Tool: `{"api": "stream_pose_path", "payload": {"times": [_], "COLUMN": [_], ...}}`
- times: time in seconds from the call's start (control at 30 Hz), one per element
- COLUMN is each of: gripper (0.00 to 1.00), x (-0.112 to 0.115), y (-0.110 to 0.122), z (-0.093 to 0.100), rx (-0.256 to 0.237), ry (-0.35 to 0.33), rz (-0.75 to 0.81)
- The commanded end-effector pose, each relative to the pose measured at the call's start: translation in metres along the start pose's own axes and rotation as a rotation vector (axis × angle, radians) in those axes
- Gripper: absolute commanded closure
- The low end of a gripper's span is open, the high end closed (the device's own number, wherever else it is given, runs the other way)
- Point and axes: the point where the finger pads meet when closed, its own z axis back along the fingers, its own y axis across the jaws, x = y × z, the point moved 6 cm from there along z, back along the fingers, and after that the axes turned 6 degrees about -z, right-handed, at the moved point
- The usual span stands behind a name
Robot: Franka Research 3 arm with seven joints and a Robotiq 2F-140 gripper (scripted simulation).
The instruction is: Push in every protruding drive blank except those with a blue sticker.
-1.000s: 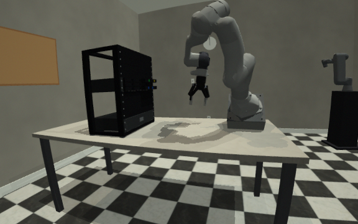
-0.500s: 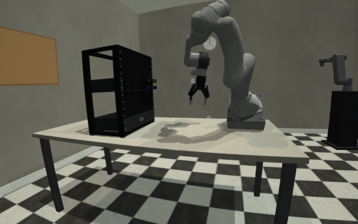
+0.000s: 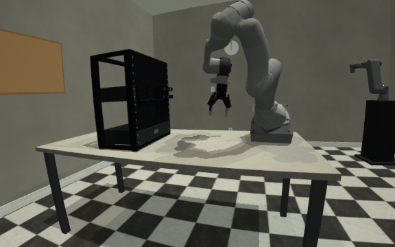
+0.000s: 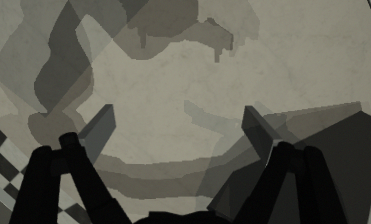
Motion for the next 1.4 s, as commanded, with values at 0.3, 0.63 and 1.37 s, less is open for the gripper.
{"api": "stream_pose_path", "payload": {"times": [0.3,0.63,1.37], "gripper": [0.00,0.00,0.00], "x": [0.000,-0.001,-0.007], "y": [0.000,-0.001,-0.006], "z": [0.000,0.001,0.012], "rx": [0.000,-0.001,-0.014], "ry": [0.000,0.005,0.045], "rz": [0.000,-0.007,-0.072]}}
